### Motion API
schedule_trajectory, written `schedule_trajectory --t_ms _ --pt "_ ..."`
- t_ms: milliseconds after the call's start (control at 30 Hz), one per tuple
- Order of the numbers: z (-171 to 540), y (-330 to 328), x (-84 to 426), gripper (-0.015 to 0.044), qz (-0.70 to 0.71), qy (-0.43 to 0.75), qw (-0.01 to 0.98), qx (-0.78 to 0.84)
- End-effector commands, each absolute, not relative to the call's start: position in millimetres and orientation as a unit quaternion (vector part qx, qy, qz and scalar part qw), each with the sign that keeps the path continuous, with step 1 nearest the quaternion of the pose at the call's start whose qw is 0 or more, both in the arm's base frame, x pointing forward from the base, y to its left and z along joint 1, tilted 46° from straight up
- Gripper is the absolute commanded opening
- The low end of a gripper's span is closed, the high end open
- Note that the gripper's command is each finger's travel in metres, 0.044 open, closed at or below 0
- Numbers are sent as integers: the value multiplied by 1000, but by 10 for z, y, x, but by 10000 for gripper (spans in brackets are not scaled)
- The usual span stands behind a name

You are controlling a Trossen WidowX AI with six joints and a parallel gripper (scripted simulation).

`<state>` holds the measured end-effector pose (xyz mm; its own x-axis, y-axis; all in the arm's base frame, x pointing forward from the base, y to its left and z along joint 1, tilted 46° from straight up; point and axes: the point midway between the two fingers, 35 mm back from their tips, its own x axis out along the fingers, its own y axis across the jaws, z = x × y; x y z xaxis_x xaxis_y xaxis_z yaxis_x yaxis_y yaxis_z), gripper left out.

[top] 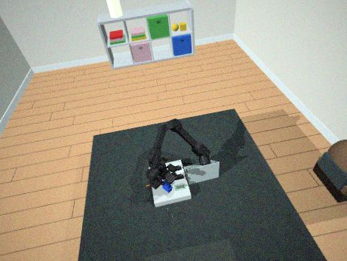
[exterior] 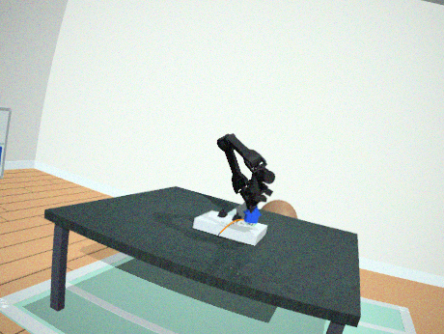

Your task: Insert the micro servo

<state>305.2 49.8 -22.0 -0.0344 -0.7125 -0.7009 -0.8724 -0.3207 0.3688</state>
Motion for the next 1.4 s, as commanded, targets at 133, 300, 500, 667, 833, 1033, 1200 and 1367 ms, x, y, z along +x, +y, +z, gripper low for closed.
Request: schedule_trajectory --t_ms 133,300,500,667,833,1033,1200,1367 --pt "-227 509 3048 0 346 631 192 -667" --pt "-227 510 3048 0 291 659 248 -648" --pt "-227 510 3048 0 221 685 314 -619" --pt "-227 510 3049 0 161 702 366 -590" --pt "-226 510 3049 0 100 713 416 -556" --pt "-226 510 3049 0 26 719 471 -510" --pt "-226 510 3049 0 -36 719 513 -467" --pt "-226 510 3049 0 -98 713 551 -421"
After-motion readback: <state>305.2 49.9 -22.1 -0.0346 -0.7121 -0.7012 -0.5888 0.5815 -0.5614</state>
